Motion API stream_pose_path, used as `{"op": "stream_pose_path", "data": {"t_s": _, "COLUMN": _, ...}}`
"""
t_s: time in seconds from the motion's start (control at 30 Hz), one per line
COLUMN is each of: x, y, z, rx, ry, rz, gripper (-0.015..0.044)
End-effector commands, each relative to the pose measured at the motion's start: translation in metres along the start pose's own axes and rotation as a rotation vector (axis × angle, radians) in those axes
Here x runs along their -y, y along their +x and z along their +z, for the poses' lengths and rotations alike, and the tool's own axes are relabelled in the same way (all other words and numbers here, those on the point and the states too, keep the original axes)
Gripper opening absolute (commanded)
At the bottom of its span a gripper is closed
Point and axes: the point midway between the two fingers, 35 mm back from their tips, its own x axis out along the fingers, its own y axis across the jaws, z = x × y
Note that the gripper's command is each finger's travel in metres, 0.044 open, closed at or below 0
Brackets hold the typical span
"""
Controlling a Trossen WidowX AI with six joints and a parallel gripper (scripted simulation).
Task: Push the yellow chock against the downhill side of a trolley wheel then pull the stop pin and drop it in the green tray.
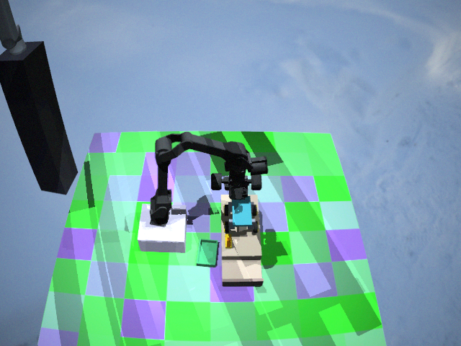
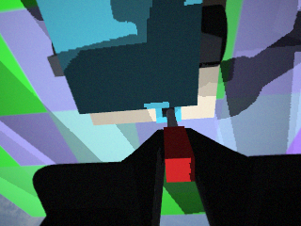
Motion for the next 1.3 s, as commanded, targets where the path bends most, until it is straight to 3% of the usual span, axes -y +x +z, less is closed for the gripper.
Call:
{"op": "stream_pose_path", "data": {"t_s": 0.0, "x": -0.001, "y": -0.004, "z": -0.002, "rx": -0.006, "ry": -0.004, "rz": 0.002, "gripper": 0.0}}
{"op": "stream_pose_path", "data": {"t_s": 1.03, "x": -0.002, "y": -0.01, "z": -0.037, "rx": -0.009, "ry": -0.004, "rz": 0.002, "gripper": 0.0}}
{"op": "stream_pose_path", "data": {"t_s": 1.27, "x": 0.022, "y": -0.01, "z": -0.036, "rx": -0.009, "ry": -0.004, "rz": 0.001, "gripper": 0.0}}
